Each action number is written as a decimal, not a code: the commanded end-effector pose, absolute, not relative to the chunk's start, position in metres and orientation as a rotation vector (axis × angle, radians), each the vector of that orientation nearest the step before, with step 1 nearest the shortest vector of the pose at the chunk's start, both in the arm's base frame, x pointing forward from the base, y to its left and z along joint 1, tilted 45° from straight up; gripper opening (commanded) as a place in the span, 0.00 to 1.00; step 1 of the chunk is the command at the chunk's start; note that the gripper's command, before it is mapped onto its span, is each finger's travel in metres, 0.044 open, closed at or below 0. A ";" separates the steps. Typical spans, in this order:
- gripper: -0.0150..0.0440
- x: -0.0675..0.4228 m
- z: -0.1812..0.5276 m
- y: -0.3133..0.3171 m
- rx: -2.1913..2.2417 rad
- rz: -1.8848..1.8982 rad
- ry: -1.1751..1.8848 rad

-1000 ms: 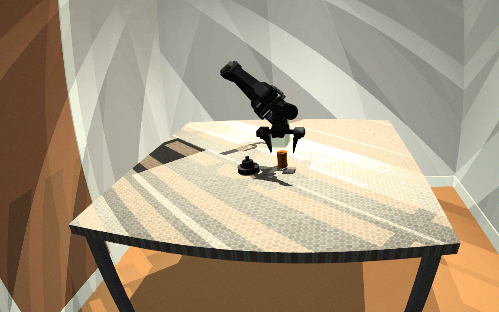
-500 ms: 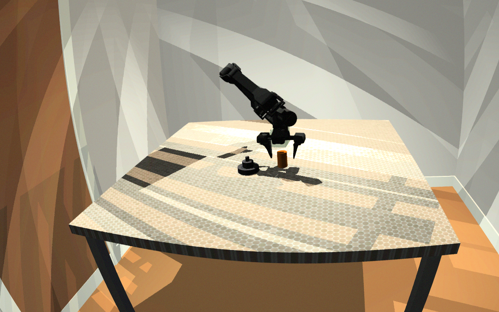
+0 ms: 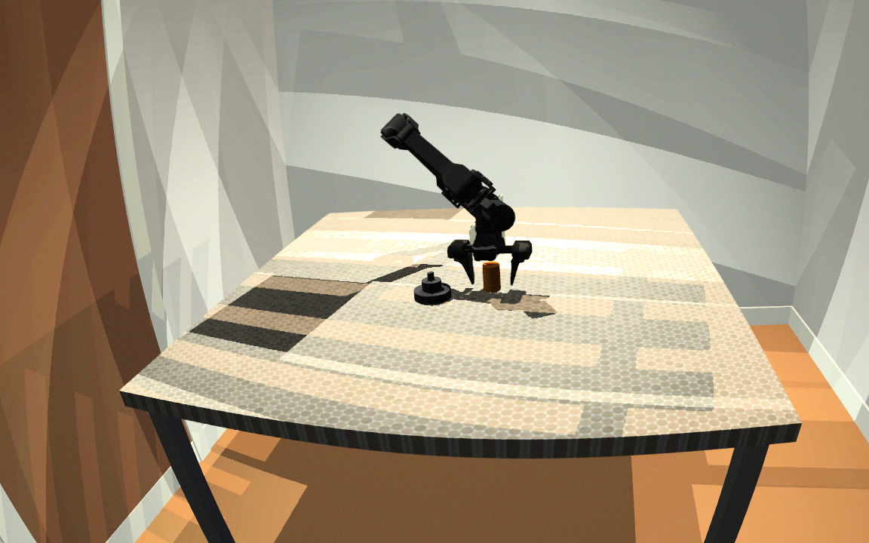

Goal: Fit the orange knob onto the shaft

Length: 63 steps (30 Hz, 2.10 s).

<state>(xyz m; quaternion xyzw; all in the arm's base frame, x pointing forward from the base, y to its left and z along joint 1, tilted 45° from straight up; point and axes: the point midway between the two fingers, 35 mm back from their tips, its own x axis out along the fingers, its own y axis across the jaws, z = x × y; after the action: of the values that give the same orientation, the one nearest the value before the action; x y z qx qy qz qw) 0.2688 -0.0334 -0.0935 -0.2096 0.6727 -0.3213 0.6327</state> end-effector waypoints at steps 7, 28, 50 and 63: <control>0.69 0.268 -0.095 -0.035 -0.488 -0.734 1.536; 0.25 0.287 -0.054 0.007 -0.481 -0.724 1.537; 0.25 0.297 0.013 0.044 -0.480 -0.722 1.540; 0.25 0.310 0.025 0.008 -0.476 -0.714 1.539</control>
<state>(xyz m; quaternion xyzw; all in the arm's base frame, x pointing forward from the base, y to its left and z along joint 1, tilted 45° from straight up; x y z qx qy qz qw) 0.3066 0.0150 0.0204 -0.2059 0.6770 -0.3149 0.6326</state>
